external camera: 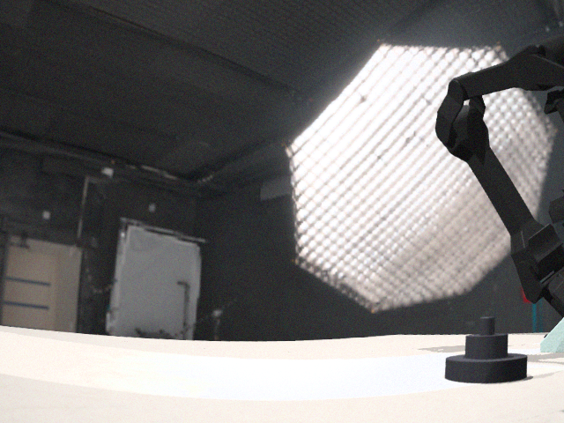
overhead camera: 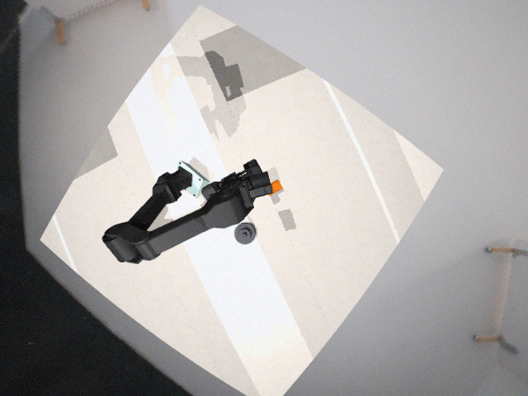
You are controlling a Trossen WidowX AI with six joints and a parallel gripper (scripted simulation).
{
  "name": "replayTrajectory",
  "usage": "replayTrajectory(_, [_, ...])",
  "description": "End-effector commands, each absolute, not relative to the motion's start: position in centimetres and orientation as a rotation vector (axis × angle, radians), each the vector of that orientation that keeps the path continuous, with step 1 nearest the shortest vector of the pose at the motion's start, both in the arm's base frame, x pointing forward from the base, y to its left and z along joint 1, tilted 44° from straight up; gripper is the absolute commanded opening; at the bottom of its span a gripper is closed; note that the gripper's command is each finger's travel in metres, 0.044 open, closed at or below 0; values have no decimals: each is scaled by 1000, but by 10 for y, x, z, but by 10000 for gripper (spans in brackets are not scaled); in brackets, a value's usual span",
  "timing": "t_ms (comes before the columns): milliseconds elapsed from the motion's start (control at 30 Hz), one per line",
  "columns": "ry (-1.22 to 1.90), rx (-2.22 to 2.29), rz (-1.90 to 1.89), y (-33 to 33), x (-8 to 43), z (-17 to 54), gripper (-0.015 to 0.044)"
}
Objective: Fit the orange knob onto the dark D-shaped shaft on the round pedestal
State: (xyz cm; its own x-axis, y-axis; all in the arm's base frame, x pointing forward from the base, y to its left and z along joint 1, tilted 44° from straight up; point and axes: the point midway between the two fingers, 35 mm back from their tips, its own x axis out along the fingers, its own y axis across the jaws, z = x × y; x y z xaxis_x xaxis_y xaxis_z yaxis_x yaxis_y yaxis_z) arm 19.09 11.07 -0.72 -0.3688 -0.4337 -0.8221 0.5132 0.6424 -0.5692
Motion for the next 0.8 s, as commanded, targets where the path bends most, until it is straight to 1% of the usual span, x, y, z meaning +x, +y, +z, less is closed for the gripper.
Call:
replayTrajectory(0, [1805,-546,-386,121,257,-37,440])
replayTrajectory(500, [1841,-1259,250,123,315,-80,440])
replayTrajectory(767, [1840,-1299,286,123,319,-83,440])
